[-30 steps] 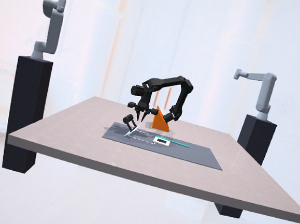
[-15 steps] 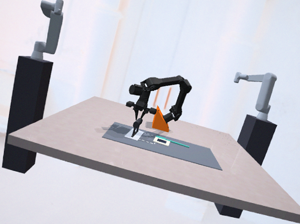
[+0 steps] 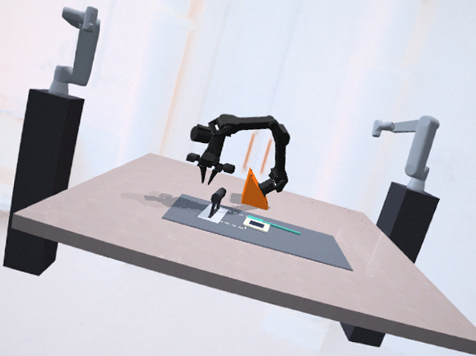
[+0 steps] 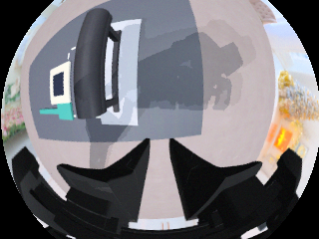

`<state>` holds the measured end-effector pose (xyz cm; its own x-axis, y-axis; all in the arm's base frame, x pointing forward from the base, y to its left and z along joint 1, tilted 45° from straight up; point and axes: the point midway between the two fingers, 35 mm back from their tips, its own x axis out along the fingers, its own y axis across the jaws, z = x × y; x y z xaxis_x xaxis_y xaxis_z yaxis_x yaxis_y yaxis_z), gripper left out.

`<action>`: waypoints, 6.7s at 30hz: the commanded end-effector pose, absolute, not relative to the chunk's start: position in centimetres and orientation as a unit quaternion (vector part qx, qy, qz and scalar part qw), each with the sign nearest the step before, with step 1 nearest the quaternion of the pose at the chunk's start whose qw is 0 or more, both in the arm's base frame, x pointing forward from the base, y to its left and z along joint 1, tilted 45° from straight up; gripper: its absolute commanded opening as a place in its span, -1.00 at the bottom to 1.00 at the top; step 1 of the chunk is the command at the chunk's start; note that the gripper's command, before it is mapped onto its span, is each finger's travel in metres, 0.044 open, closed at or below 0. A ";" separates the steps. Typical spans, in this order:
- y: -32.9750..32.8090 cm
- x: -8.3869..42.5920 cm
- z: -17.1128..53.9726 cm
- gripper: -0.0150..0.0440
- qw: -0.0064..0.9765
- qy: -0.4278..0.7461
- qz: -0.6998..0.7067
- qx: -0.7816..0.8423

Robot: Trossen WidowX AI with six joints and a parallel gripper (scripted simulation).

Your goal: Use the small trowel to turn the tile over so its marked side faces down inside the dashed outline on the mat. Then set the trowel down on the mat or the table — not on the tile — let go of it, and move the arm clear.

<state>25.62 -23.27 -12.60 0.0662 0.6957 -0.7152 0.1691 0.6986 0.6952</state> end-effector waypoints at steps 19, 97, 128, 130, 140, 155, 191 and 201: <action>-24.4 25.1 -13.4 -0.42 0.651 0.652 0.201 0.333; -21.4 35.2 -5.5 0.42 0.652 0.651 0.202 0.333; -18.5 35.7 -8.7 0.25 0.652 0.651 0.202 0.333; -18.5 35.7 -8.7 0.07 0.652 0.651 0.202 0.333; -18.5 35.7 -8.7 -0.05 0.652 0.651 0.202 0.333; -18.5 35.7 -8.7 -0.05 0.655 0.649 0.209 0.327; -18.5 35.7 -8.7 -0.05 0.730 0.457 0.506 -0.045; -18.5 35.7 -8.7 0.04 0.726 0.423 0.534 -0.093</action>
